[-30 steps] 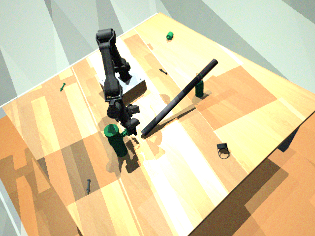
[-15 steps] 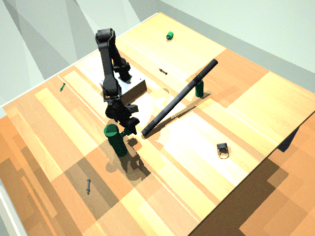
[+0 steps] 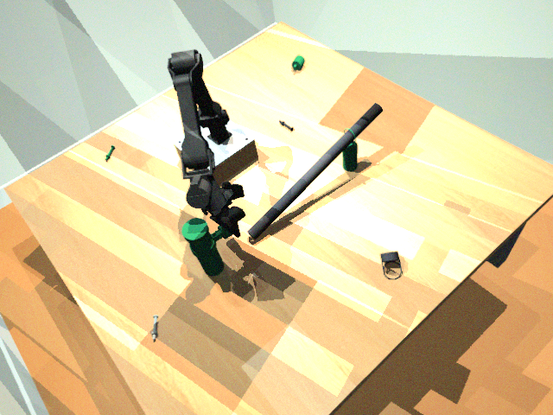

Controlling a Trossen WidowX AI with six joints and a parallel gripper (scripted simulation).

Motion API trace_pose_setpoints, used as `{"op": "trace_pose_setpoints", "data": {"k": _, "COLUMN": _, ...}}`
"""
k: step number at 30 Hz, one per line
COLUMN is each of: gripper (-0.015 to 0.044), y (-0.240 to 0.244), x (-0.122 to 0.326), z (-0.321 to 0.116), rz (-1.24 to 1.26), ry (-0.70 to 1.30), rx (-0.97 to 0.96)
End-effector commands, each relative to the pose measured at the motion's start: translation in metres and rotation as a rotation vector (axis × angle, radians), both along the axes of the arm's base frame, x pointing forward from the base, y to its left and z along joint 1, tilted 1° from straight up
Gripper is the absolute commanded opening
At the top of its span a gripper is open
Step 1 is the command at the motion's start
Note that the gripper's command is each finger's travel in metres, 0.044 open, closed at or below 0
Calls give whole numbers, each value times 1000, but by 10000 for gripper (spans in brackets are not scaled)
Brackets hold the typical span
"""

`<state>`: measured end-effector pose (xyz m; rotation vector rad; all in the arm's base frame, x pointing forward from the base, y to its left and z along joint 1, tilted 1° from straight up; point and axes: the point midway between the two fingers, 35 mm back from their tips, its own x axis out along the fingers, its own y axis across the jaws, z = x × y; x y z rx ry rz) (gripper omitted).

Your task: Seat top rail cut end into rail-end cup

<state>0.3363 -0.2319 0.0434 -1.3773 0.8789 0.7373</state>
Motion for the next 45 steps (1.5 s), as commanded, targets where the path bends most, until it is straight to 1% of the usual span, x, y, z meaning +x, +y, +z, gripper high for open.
{"op": "trace_pose_setpoints", "data": {"k": 1, "gripper": 0, "y": 0, "x": 0, "z": 0, "rz": 1, "ry": 0, "rx": 0}}
{"op": "trace_pose_setpoints", "data": {"k": 3, "gripper": 0, "y": 0, "x": 0, "z": 0, "rz": 1, "ry": 0, "rx": 0}}
{"op": "trace_pose_setpoints", "data": {"k": 13, "gripper": 262, "y": 1, "x": 0, "z": 1, "rz": 1, "ry": 0, "rx": 0}}
{"op": "trace_pose_setpoints", "data": {"k": 20, "gripper": 440, "y": 19, "x": 3, "z": 19, "rz": 0, "ry": 1, "rx": 2}}
{"op": "trace_pose_setpoints", "data": {"k": 26, "gripper": 440, "y": 40, "x": 4, "z": 39, "rz": -1, "ry": 1, "rx": 4}}
{"op": "trace_pose_setpoints", "data": {"k": 30, "gripper": 440, "y": 37, "x": 6, "z": 35, "rz": -3, "ry": -5, "rx": 10}}
{"op": "trace_pose_setpoints", "data": {"k": 31, "gripper": 440, "y": 40, "x": 7, "z": 38, "rz": -38, "ry": -5, "rx": 29}}
{"op": "trace_pose_setpoints", "data": {"k": 38, "gripper": 440, "y": 82, "x": 13, "z": 70, "rz": -519, "ry": -25, "rx": 287}}
{"op": "trace_pose_setpoints", "data": {"k": 45, "gripper": 440, "y": 126, "x": 10, "z": 101, "rz": -1012, "ry": -69, "rx": 552}}
